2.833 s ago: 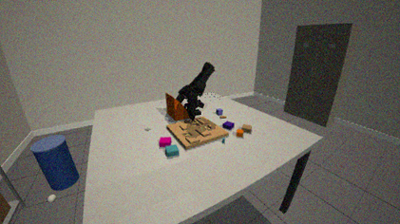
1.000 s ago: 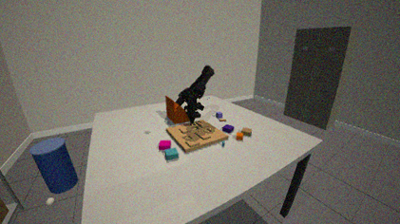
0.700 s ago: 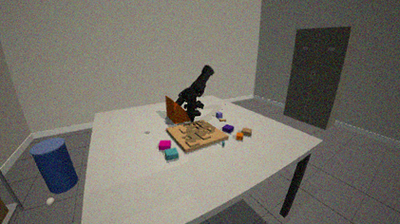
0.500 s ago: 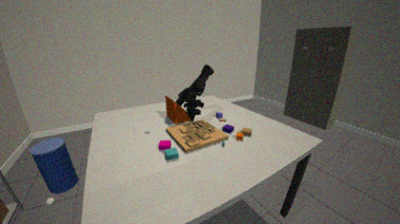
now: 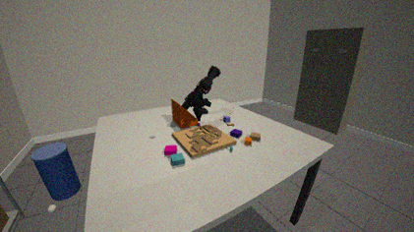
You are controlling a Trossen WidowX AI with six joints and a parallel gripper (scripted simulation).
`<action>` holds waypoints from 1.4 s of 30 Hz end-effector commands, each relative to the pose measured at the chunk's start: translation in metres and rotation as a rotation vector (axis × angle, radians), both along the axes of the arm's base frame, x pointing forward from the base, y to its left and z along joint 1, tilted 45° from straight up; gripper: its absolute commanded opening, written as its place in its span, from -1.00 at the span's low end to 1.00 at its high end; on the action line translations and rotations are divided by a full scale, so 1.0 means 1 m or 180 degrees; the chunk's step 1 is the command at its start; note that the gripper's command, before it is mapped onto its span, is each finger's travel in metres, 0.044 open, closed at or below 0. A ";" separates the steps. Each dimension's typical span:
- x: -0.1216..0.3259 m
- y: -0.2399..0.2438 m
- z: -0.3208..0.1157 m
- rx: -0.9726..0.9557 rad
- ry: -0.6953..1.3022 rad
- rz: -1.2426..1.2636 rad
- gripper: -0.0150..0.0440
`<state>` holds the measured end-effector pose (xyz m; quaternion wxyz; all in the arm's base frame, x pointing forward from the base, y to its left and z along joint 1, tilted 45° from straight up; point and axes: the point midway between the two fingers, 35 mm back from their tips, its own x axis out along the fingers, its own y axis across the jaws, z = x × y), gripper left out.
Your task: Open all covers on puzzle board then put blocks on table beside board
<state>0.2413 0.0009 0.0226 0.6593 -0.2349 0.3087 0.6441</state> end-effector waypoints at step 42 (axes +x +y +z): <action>0.041 0.063 0.093 -0.0097 -0.0025 -0.0009 -0.22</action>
